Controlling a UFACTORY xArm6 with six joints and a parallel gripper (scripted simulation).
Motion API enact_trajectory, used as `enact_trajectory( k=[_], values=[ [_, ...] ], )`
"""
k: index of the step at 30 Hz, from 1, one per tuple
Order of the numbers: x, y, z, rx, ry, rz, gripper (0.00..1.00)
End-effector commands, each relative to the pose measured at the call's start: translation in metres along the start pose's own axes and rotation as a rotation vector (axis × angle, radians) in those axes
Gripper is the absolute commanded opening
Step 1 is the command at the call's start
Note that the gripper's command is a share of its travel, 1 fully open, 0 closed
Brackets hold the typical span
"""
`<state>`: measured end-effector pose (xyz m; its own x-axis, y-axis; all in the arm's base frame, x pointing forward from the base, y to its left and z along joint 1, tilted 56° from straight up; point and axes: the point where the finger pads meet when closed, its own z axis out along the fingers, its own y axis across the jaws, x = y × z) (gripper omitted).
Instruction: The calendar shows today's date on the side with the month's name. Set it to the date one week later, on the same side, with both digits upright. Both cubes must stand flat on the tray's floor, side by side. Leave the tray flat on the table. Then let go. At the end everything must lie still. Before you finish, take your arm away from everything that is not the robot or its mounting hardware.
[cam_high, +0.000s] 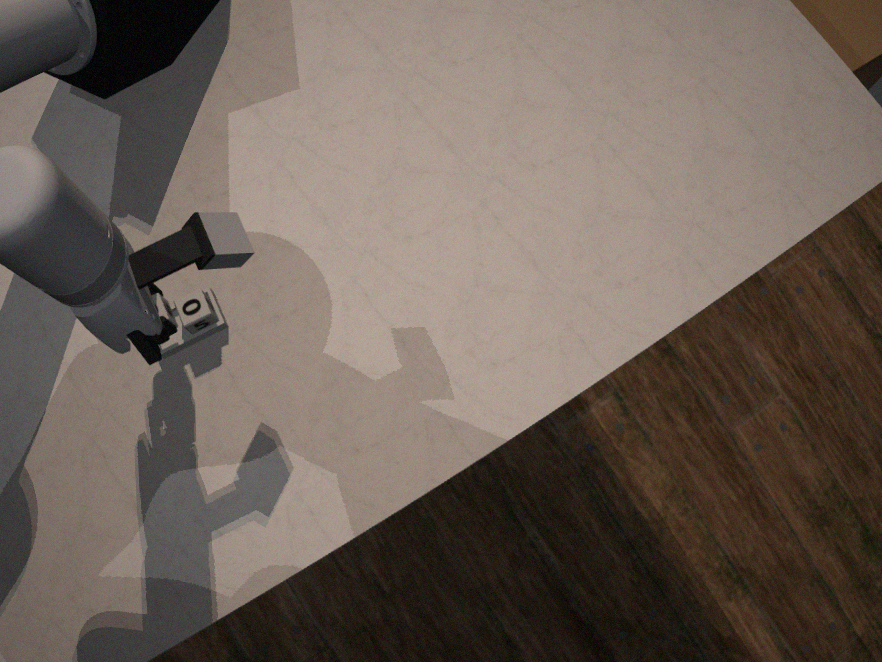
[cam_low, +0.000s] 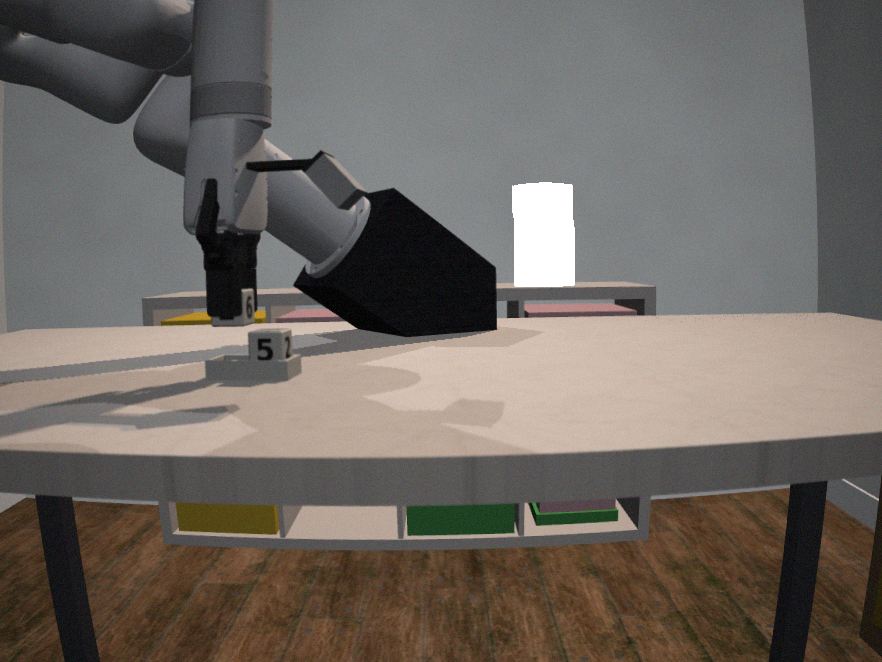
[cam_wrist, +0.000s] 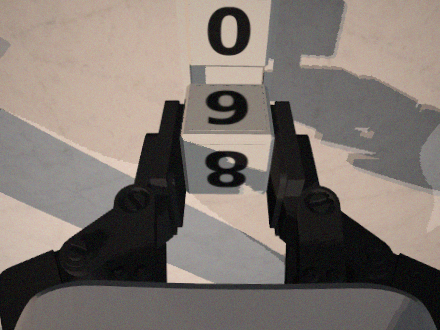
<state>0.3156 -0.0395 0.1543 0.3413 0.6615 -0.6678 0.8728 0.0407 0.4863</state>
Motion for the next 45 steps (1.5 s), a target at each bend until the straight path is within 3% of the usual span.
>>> enact_trajectory(
  k=[1, 45],
  values=[
    [0.000, 0.001, -0.001, -0.001, 0.001, 0.001, 0.29],
    [0.000, 0.001, 0.022, -0.001, 0.001, 0.001, 0.29]
  ],
)
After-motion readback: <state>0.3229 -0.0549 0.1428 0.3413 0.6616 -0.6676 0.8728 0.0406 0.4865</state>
